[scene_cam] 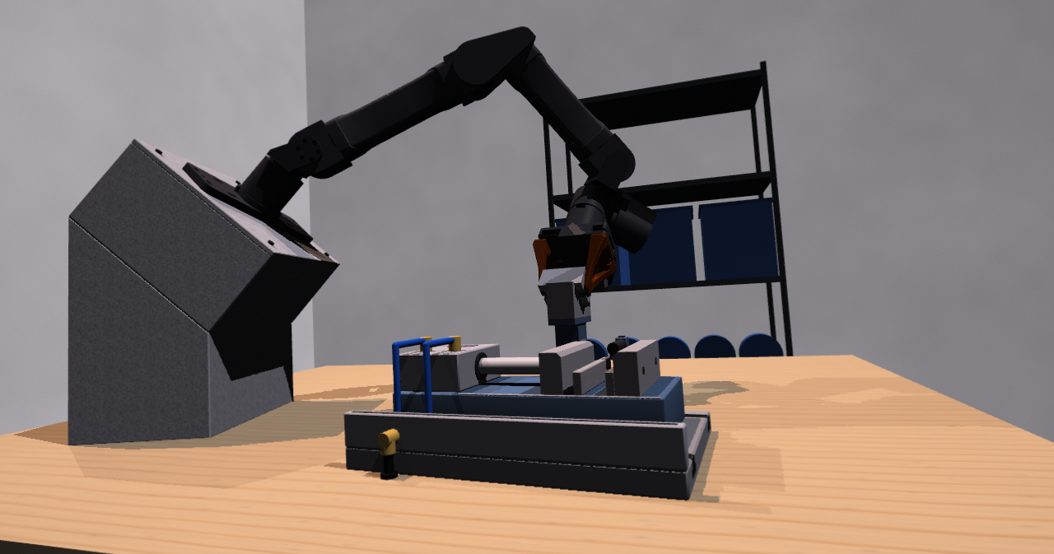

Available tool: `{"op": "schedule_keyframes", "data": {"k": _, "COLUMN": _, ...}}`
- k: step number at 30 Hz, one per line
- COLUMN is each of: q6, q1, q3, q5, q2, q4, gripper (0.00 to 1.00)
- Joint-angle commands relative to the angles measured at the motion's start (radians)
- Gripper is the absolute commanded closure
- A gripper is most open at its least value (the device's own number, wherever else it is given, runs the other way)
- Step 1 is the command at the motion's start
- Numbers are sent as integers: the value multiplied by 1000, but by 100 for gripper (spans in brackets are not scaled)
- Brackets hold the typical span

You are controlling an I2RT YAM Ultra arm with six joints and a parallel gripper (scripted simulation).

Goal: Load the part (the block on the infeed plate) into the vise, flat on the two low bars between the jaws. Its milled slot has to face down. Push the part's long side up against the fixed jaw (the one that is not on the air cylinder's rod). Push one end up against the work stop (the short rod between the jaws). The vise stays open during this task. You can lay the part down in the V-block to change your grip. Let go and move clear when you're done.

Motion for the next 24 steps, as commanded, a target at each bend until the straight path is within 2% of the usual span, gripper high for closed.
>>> {"op": "schedule_keyframes", "data": {"k": 1, "q6": 5, "q1": 15, "q3": 33, "q5": 12, "q2": -10, "q4": -13, "gripper": 100}}
{"op": "schedule_keyframes", "data": {"k": 24, "q6": 8, "q1": 16, "q3": 30, "q5": 12, "q2": -29, "q4": -16, "gripper": 100}}
